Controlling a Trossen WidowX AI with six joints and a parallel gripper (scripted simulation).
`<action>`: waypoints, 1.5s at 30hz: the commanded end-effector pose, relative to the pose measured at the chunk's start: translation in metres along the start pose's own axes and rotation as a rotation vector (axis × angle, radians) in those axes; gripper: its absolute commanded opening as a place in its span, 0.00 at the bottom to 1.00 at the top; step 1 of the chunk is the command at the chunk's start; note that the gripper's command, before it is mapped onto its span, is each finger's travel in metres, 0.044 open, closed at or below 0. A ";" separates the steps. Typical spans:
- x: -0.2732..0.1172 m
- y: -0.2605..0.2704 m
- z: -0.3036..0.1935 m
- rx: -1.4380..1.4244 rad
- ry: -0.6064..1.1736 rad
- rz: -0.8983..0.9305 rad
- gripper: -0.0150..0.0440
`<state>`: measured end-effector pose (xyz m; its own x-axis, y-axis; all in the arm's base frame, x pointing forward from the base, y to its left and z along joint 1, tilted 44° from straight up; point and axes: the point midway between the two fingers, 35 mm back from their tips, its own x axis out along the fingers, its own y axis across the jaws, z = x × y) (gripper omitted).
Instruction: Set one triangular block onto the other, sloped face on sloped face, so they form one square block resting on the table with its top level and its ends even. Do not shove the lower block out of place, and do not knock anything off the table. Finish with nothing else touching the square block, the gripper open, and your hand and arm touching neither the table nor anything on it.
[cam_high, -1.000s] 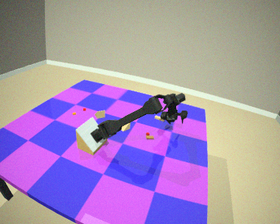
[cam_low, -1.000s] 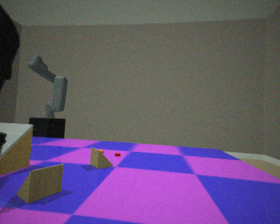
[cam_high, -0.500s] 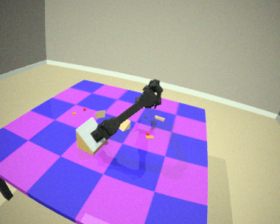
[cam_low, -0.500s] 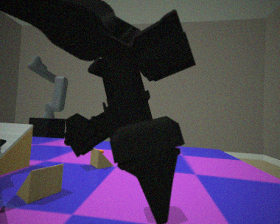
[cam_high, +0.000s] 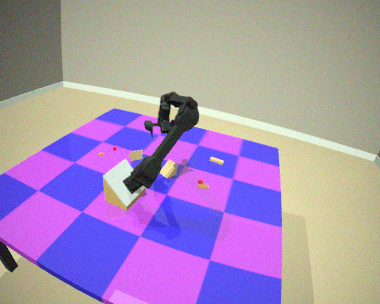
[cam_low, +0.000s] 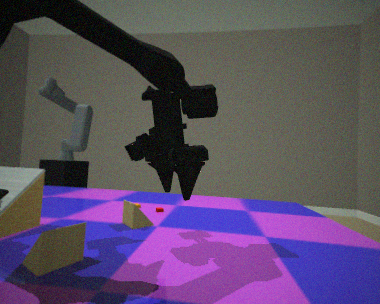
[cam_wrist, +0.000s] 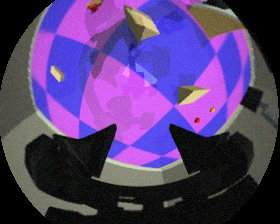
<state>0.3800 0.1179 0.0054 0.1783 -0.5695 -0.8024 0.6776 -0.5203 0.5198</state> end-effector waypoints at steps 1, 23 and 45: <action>-0.008 -0.070 0.010 -0.114 -0.095 -0.038 1.00; -0.004 -0.132 0.032 -0.216 -0.201 -0.030 1.00; 0.032 -0.135 0.037 -0.216 -0.192 -0.024 1.00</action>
<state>0.2692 0.1535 -0.0737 0.0368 -0.6733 -0.7385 0.8156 -0.4067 0.4115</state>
